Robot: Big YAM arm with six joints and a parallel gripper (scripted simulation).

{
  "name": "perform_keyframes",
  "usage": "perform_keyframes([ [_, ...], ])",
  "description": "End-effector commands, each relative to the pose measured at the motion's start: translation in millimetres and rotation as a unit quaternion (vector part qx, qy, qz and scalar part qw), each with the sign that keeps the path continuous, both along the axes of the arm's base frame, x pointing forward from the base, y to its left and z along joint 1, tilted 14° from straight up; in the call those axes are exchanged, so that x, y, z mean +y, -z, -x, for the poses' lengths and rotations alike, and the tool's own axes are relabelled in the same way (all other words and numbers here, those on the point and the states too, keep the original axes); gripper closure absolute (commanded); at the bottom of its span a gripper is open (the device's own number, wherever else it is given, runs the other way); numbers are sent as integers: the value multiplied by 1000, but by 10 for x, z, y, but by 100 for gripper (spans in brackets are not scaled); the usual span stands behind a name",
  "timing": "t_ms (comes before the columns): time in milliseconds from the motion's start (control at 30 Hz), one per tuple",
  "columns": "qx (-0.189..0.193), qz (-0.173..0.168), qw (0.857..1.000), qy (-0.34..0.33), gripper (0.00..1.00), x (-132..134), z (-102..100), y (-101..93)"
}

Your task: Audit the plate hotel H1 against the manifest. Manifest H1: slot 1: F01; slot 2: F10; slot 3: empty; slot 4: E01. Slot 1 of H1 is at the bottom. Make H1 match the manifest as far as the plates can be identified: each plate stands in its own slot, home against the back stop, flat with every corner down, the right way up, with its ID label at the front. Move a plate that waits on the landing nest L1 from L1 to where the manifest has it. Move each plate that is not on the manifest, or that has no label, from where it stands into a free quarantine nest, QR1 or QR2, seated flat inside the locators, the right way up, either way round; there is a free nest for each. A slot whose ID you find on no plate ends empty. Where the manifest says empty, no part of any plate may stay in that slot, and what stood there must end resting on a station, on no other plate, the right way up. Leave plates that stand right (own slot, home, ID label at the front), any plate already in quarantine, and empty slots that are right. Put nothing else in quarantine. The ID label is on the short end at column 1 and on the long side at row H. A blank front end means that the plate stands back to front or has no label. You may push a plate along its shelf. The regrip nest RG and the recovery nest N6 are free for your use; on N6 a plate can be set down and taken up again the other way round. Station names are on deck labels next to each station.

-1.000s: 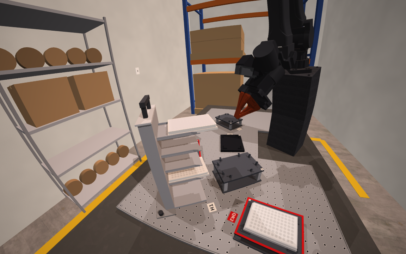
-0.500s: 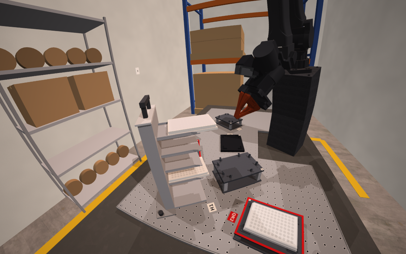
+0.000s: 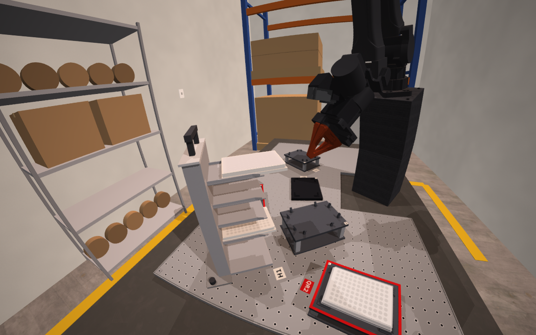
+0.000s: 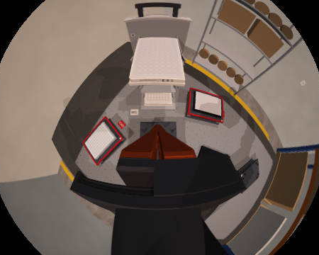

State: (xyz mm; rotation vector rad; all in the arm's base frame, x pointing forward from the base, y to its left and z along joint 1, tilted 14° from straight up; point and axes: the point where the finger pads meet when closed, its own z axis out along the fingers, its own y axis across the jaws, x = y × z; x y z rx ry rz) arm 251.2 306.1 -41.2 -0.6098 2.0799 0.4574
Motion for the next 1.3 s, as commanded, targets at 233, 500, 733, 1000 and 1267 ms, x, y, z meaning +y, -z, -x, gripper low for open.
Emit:
perform_keyframes([
  [233,-11,-7,1000,4,100,54,-135,-113],
  [500,-10,-6,1000,4,100,73,-167,-116],
  [733,-10,-6,1000,4,100,95,-203,-128],
  [1000,-10,-6,1000,4,100,118,-237,-132],
  [1267,-10,-6,1000,4,100,147,-281,-153],
])
